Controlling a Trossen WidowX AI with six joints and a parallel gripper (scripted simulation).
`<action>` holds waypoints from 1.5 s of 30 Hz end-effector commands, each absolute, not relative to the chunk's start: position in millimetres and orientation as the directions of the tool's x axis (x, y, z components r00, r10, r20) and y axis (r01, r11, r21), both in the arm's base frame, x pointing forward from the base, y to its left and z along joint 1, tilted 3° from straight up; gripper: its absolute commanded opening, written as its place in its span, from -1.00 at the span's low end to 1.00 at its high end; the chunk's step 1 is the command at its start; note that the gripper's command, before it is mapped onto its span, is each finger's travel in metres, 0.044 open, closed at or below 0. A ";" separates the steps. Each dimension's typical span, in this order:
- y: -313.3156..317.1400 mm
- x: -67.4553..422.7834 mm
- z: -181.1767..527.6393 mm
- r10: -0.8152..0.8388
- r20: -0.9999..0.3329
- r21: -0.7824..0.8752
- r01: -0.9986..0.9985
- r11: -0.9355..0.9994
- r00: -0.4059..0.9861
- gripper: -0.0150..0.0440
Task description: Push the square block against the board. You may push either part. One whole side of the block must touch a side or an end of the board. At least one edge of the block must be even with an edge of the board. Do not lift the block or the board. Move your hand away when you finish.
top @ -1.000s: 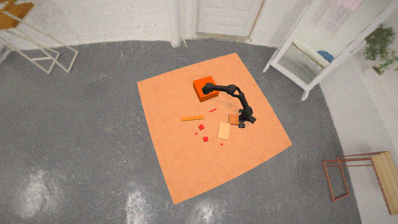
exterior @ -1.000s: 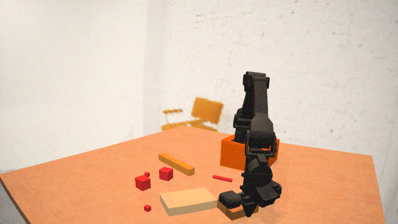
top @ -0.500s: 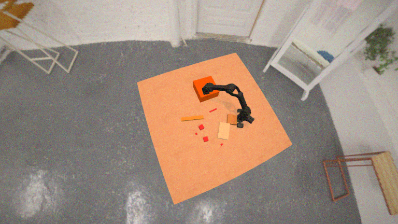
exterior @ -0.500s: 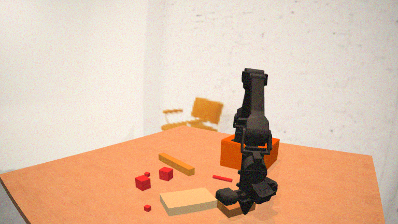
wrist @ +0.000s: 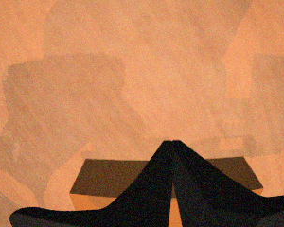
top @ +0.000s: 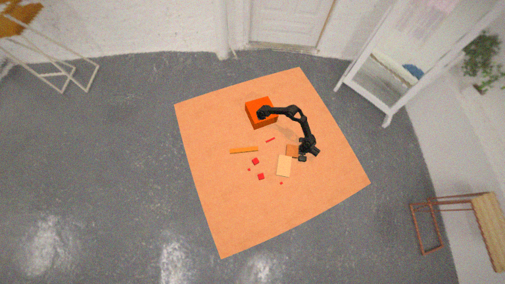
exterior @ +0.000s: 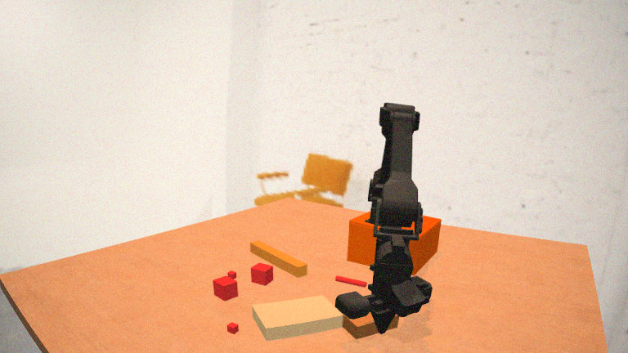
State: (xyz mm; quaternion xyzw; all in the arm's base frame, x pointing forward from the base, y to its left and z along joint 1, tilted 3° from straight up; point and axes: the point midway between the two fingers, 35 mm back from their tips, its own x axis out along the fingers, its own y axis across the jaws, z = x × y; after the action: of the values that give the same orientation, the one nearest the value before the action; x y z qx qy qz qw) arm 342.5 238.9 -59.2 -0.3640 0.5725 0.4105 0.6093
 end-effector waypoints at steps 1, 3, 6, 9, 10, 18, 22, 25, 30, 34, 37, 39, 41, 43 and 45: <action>230.2 337.8 -61.7 0.072 -0.997 0.028 -0.918 0.397 0.001 -0.49; 227.9 336.6 -62.0 0.072 -0.997 0.028 -0.918 0.397 0.000 -0.49; 224.5 334.6 -62.4 0.072 -0.997 0.028 -0.918 0.397 0.000 -0.49; 221.1 332.6 -62.8 0.071 -0.997 0.028 -0.918 0.397 0.000 -0.49; 219.9 332.0 -62.9 0.071 -0.997 0.028 -0.918 0.397 0.000 -0.49; 211.0 326.4 -64.0 0.071 -0.998 0.029 -0.918 0.397 -0.001 -0.49; 211.4 326.6 -64.0 0.071 -0.998 0.029 -0.918 0.397 -0.001 -0.49; 214.9 328.6 -63.6 0.071 -0.997 0.029 -0.918 0.397 0.000 -0.49; 222.1 332.4 -62.9 0.072 -0.997 0.028 -0.918 0.397 0.000 -0.49; 228.2 335.5 -62.2 0.072 -0.997 0.028 -0.918 0.397 0.000 -0.49; 232.7 337.7 -61.8 0.073 -0.997 0.028 -0.918 0.397 0.000 -0.49; 235.8 339.1 -61.5 0.073 -0.997 0.028 -0.918 0.397 0.001 -0.49; 238.8 340.5 -61.2 0.073 -0.997 0.028 -0.918 0.397 0.001 -0.49; 241.9 341.8 -60.9 0.073 -0.997 0.028 -0.918 0.397 0.001 -0.49; 244.9 343.1 -60.6 0.074 -0.997 0.028 -0.918 0.397 0.001 -0.49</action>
State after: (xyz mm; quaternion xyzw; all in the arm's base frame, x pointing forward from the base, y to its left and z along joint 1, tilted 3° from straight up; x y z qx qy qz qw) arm 341.1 240.8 -58.9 -0.3665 0.5733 0.4121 0.6060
